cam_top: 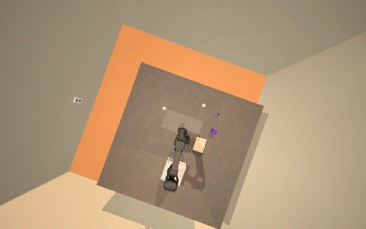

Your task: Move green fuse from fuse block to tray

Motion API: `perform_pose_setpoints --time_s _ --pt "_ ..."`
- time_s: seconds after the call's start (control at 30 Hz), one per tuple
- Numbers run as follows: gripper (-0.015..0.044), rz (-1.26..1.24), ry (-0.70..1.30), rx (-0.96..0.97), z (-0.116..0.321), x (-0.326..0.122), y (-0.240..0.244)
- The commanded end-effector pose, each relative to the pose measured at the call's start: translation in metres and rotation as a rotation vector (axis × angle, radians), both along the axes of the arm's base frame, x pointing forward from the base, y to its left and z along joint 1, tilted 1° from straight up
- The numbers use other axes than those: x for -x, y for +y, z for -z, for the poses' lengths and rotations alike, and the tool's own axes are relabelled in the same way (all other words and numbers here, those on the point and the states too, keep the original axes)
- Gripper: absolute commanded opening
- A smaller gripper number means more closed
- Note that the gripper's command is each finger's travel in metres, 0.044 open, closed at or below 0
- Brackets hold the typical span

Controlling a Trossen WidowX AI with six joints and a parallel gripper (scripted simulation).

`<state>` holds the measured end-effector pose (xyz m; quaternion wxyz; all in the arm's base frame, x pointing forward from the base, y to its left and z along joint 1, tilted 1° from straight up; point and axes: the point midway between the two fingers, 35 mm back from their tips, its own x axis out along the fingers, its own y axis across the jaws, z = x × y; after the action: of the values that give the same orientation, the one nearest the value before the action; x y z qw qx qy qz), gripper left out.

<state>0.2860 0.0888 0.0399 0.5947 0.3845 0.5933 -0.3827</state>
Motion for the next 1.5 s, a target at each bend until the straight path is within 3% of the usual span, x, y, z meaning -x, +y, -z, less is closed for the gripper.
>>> perform_pose_setpoints --time_s 0.0,0.6,1.2,1.47 --pt "0.0 0.002 -0.001 0.004 -0.002 -0.003 -0.008" --pt "0.0 0.002 -0.004 0.012 -0.003 -0.028 -0.102" --pt "0.0 0.003 -0.002 0.021 -0.005 -0.022 -0.203" --pt "0.0 0.003 -0.002 0.021 -0.002 -0.021 -0.207"
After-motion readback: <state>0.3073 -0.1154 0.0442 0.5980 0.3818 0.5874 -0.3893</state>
